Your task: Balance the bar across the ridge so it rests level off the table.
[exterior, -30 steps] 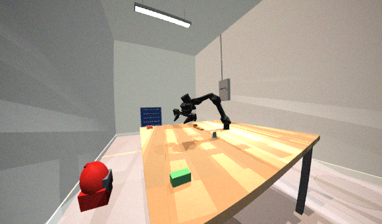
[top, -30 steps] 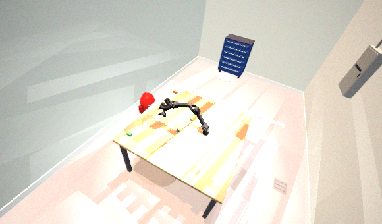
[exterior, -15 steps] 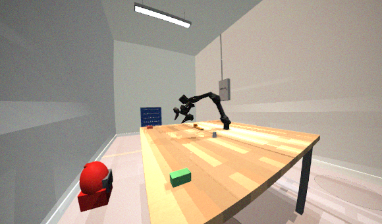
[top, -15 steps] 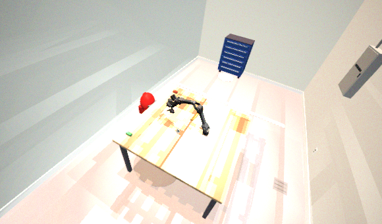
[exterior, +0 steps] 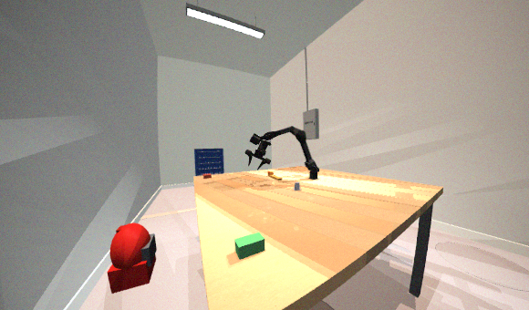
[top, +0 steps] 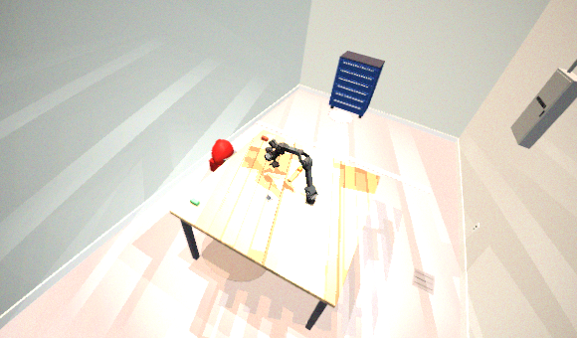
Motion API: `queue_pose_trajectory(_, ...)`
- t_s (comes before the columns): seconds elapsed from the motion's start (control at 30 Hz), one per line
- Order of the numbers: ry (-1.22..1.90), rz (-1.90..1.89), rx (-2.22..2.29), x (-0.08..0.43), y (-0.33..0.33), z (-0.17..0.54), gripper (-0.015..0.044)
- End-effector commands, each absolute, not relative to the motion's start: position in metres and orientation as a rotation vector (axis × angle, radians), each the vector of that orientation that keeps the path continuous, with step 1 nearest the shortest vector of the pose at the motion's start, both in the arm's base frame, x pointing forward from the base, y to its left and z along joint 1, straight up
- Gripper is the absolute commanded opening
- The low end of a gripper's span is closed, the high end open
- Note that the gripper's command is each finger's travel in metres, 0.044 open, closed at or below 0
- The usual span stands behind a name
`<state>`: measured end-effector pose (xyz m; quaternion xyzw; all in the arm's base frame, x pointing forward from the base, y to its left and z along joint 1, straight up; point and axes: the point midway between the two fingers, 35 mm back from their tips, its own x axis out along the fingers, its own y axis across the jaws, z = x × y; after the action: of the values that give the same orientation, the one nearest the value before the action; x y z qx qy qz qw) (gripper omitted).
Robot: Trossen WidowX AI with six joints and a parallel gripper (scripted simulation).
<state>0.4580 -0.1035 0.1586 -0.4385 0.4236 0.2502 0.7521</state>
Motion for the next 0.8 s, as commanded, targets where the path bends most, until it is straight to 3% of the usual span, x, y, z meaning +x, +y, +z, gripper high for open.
queue_pose_trajectory(0.0, 1.005, 0.601, -1.013, 0.427, -0.127, 0.151, 0.0315)
queue_pose_trajectory(0.77, 1.242, 1.058, -1.162, 0.259, -0.196, 0.142, 0.0315)
